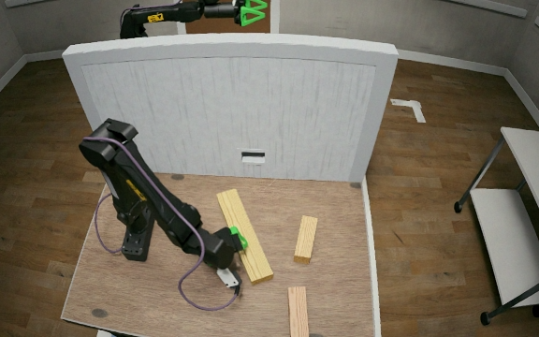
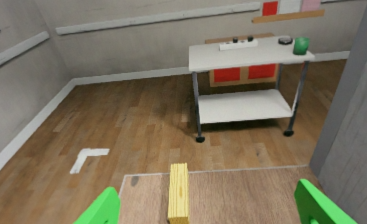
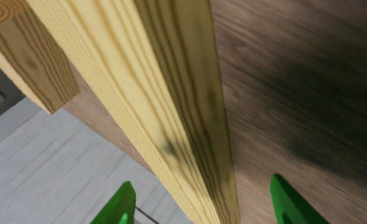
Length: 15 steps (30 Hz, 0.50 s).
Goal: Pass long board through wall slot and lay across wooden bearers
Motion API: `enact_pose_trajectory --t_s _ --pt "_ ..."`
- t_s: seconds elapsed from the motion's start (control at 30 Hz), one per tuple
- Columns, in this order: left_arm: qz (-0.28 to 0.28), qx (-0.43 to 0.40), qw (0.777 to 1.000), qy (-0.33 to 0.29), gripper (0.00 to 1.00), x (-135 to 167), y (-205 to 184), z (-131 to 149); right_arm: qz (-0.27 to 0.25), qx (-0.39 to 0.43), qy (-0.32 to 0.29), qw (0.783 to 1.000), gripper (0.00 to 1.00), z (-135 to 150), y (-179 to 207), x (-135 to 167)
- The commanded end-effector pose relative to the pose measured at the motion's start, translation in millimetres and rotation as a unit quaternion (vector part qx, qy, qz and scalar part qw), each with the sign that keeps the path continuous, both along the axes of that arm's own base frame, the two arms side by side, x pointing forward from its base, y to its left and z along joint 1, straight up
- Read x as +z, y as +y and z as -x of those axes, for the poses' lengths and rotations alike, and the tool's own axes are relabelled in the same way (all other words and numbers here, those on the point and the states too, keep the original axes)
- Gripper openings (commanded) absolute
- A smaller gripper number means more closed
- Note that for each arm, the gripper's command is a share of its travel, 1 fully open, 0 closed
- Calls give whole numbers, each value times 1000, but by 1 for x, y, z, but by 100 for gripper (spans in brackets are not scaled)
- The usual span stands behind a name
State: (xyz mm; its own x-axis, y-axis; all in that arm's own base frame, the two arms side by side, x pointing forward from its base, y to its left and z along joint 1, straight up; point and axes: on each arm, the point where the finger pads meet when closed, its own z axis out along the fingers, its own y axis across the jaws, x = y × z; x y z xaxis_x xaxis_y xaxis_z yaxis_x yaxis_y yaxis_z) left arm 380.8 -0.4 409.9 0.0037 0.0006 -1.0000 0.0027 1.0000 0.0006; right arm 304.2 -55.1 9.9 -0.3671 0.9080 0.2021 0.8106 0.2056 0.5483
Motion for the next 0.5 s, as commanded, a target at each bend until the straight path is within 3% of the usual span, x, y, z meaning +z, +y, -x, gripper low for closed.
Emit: enact_pose_trajectory --t_s 0.0,0.23,0.47 --pt "4 4 999 -37 100 31 2 6 -3 7 62 998 78 2 0 2" --pt "4 4 999 -37 100 31 2 6 2 31 168 985 78 -4 -1 6" --pt "4 4 999 -37 100 31 2 6 13 47 213 976 78 -18 -3 10"
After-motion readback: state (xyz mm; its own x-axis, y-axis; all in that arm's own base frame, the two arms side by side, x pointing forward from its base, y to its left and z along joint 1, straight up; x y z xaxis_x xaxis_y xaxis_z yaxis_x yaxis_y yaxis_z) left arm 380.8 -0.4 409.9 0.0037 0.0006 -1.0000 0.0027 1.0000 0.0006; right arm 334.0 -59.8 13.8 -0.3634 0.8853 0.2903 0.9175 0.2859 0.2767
